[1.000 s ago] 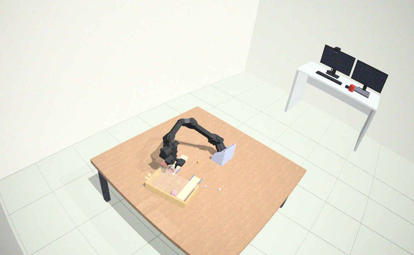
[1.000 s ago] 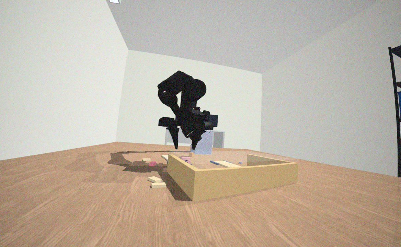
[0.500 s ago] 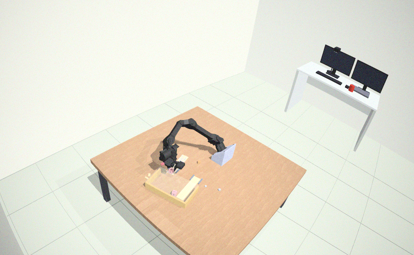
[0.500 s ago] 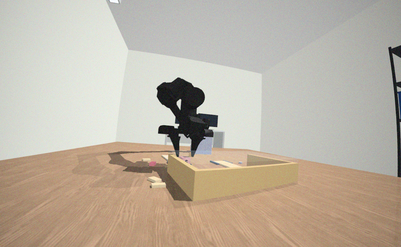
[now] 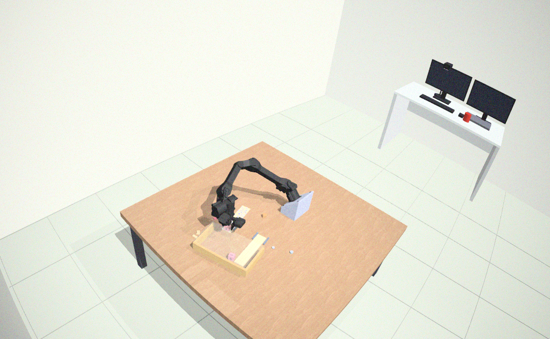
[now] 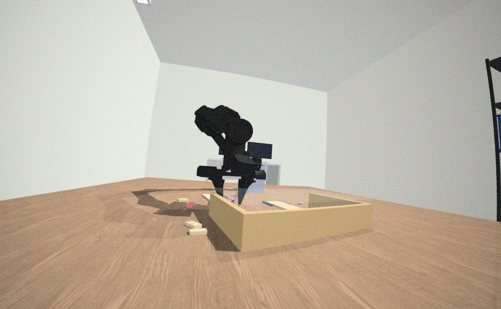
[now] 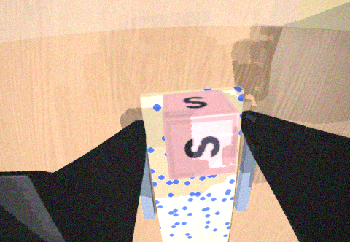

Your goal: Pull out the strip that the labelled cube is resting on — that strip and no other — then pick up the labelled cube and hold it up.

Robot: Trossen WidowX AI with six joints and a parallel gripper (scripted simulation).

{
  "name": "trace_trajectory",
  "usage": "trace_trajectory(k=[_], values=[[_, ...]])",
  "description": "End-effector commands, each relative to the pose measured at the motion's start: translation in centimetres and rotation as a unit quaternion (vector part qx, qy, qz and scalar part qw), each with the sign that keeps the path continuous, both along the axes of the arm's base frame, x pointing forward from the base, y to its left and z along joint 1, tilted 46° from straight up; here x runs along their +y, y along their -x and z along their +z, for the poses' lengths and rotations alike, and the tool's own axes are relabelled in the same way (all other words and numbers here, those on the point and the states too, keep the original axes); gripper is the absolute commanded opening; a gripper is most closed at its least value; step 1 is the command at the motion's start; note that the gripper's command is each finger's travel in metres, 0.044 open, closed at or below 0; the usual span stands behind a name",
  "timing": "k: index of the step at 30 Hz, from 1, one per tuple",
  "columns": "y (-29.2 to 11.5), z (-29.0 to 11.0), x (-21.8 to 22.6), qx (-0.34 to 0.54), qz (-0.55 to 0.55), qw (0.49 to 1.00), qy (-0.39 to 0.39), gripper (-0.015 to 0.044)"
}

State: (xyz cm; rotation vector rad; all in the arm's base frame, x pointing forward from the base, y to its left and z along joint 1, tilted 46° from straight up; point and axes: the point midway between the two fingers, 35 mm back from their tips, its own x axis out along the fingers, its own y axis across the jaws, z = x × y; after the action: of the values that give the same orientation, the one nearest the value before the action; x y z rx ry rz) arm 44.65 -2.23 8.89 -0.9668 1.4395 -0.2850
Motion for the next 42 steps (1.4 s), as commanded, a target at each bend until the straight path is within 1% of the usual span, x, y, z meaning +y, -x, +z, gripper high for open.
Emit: trace_trajectory(k=[1, 4, 11, 15, 29, 35, 42], values=[[0.0, 0.0, 0.0, 0.000, 0.000, 1.000, 0.000, 0.0224], [0.0, 0.0, 0.0, 0.000, 0.000, 1.000, 0.000, 0.0145], [0.0, 0.0, 0.0, 0.000, 0.000, 1.000, 0.000, 0.0098], [0.3, 0.1, 0.2, 0.000, 0.000, 1.000, 0.000, 0.0000], [6.2, 1.3, 2.9, 0.004, 0.002, 1.000, 0.002, 0.0000], [6.7, 1.3, 3.0, 0.004, 0.002, 1.000, 0.003, 0.0000], [9.1, 0.7, 3.3, 0.005, 0.002, 1.000, 0.002, 0.0000]])
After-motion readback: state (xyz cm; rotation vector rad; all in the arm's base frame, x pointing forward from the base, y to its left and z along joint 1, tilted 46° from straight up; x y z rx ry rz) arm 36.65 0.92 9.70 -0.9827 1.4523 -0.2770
